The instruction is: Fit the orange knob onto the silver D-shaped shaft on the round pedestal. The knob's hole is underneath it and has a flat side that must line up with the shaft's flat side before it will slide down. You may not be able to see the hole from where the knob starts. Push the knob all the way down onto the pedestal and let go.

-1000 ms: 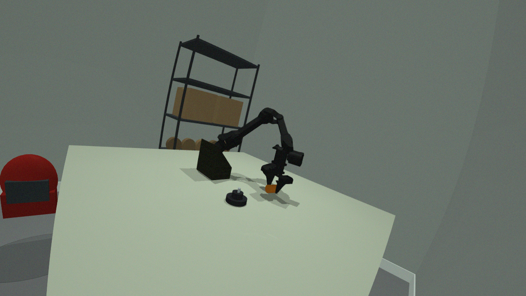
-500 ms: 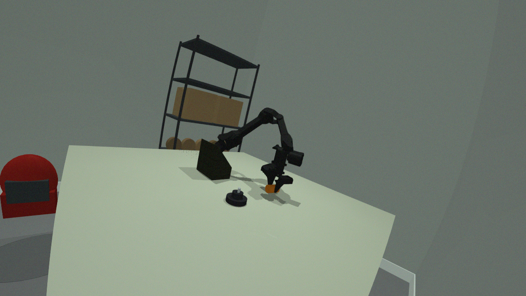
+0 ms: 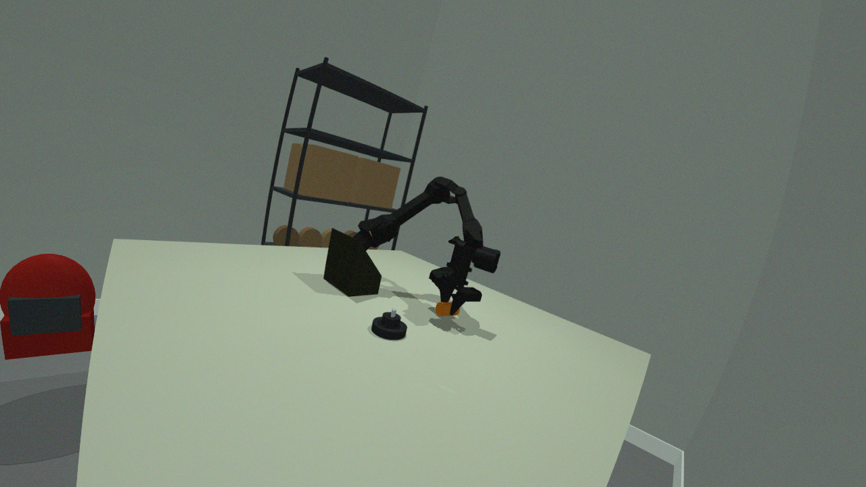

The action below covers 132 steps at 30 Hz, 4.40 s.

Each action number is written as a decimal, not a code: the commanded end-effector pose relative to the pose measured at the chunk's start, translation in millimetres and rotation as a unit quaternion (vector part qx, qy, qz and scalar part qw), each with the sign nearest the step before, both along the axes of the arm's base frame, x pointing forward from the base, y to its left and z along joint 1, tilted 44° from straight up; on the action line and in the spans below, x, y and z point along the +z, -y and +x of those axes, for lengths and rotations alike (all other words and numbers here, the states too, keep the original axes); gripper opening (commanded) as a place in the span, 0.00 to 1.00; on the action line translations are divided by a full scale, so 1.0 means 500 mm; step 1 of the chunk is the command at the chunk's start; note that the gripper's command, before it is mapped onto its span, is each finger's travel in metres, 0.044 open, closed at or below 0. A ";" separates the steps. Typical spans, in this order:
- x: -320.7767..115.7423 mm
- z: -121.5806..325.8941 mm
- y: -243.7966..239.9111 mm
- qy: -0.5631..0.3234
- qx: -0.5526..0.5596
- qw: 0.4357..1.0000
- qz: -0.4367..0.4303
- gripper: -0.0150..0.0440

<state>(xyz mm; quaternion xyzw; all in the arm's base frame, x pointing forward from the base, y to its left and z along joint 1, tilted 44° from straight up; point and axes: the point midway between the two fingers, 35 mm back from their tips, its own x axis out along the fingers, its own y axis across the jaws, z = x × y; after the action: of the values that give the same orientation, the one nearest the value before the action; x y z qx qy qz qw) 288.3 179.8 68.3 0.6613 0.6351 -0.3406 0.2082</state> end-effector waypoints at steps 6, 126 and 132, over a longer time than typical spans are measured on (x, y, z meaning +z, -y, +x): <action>0.017 0.005 0.012 0.037 0.030 0.999 0.003 0.56; 0.017 0.005 0.012 0.684 0.697 0.213 0.033 0.56; 0.017 0.005 0.012 0.696 0.709 0.110 0.033 0.56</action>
<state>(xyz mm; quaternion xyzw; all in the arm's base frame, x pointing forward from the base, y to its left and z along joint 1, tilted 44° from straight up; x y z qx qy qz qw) 291.2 174.0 76.0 -0.0962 0.4384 0.5670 0.6907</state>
